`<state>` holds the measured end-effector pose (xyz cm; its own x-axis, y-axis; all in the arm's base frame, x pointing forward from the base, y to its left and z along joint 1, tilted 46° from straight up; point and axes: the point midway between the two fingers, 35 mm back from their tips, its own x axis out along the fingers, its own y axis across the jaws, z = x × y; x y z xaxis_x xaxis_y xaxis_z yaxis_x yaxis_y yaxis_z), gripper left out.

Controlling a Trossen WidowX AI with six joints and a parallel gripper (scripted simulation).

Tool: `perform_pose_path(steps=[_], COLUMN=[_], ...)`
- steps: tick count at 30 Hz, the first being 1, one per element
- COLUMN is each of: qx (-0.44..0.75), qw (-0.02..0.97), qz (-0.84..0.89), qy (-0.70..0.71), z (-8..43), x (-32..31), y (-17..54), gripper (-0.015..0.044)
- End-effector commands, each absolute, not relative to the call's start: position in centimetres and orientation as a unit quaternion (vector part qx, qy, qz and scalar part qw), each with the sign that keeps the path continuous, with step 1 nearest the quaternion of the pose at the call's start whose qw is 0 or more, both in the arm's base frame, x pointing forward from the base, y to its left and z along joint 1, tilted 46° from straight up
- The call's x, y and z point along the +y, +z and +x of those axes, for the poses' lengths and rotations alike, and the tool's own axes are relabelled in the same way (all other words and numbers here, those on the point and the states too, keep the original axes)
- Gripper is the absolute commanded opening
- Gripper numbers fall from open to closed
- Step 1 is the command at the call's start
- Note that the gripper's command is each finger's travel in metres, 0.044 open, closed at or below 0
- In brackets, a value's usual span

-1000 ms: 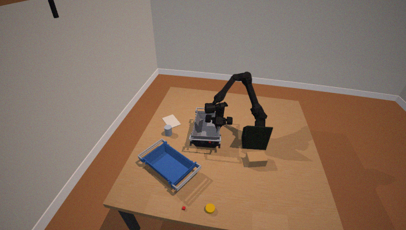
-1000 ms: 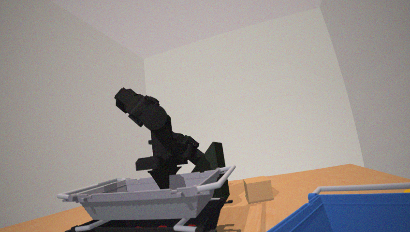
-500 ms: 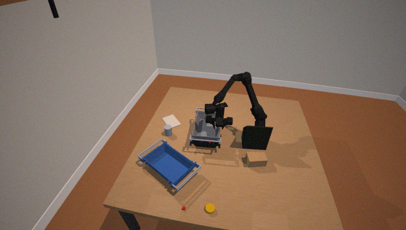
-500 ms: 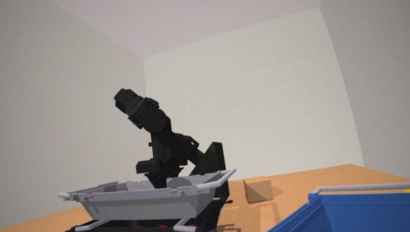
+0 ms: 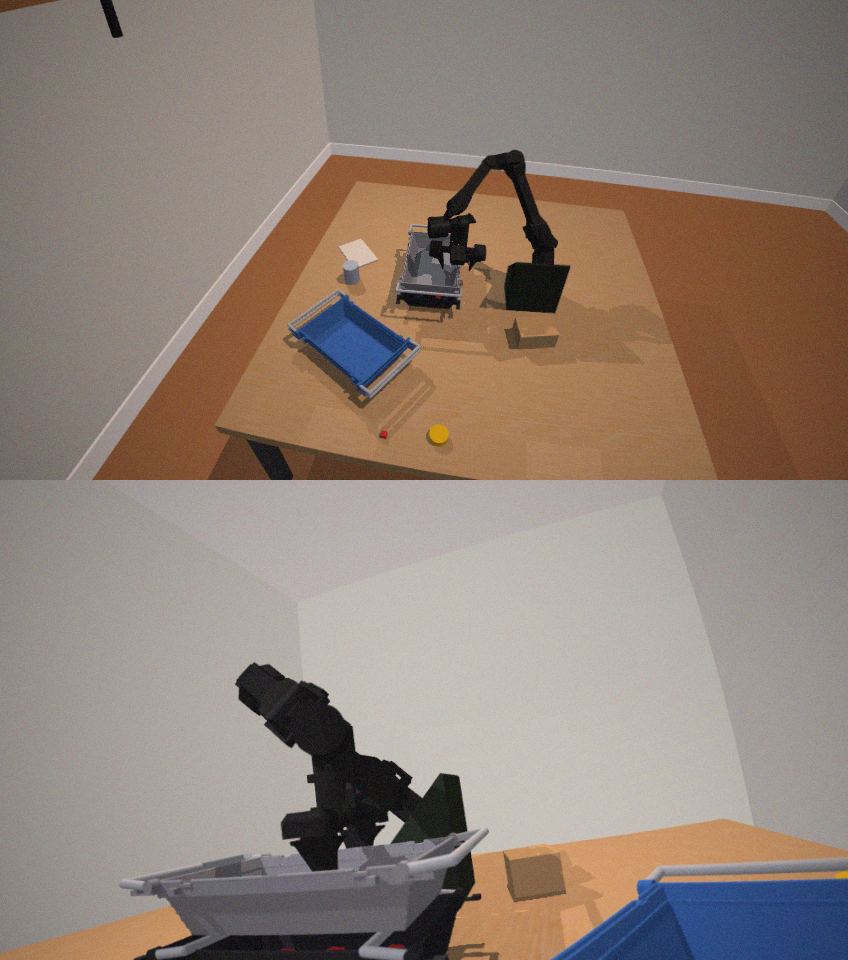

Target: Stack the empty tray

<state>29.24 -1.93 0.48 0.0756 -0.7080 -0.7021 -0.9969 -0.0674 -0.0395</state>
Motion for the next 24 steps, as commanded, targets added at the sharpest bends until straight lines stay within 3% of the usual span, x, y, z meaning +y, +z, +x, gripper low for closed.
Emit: perform_pose_path(steps=[1,24], qx=[0.626,0.626], qw=[0.273,0.272], qz=[-0.681,-0.68], qy=[0.265,0.269], z=[29.2,27.7], x=[-1.9,5.8], y=[0.5,8.0], gripper=[0.044,0.044])
